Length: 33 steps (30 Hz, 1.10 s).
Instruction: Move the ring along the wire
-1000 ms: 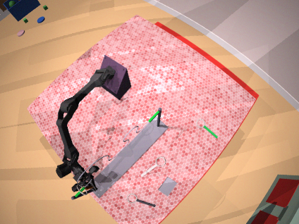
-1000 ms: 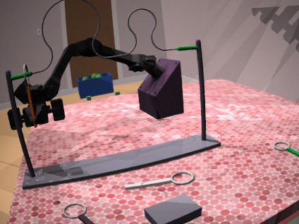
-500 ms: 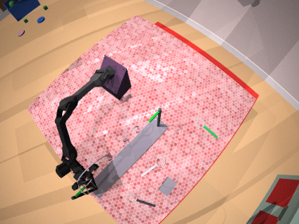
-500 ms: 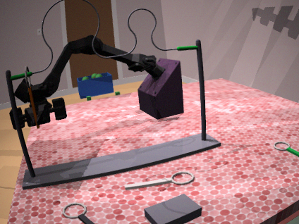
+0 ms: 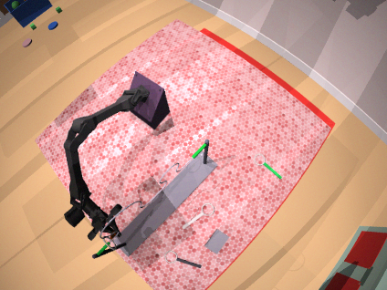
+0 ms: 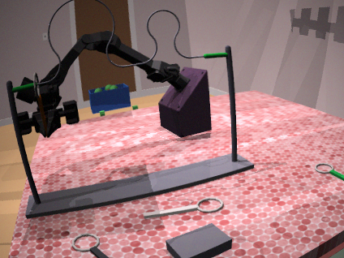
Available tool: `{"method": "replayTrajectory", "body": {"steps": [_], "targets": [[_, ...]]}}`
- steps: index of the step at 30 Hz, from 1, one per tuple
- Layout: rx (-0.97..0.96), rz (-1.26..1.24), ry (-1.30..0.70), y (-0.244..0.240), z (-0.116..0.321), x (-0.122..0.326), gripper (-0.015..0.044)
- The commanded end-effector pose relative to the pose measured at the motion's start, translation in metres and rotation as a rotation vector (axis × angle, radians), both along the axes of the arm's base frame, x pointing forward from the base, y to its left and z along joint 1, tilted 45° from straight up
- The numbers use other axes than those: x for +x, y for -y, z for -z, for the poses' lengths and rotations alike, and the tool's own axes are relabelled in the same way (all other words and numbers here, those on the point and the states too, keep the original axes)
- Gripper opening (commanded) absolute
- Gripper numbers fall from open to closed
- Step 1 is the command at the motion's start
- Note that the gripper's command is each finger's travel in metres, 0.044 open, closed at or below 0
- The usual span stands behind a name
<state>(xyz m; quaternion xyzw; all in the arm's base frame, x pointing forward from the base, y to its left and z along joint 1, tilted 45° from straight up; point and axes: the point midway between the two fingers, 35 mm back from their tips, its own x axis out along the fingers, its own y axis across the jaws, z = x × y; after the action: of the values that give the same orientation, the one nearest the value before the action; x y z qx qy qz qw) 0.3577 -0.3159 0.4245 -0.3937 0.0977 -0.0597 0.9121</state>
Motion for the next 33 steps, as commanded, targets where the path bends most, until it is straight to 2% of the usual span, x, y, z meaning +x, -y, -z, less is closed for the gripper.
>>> {"method": "replayTrajectory", "body": {"steps": [1,7,17,33], "targets": [[0.004,0.051,-0.054,-0.007,0.003,-0.010,-0.0150],[0.025,0.123,-0.128,-0.016,0.006,-0.022,-0.0150],[0.093,0.115,-0.143,-0.028,0.018,-0.022,-0.0150],[0.351,0.068,-0.173,-0.062,0.045,-0.021,-0.0150]]}}
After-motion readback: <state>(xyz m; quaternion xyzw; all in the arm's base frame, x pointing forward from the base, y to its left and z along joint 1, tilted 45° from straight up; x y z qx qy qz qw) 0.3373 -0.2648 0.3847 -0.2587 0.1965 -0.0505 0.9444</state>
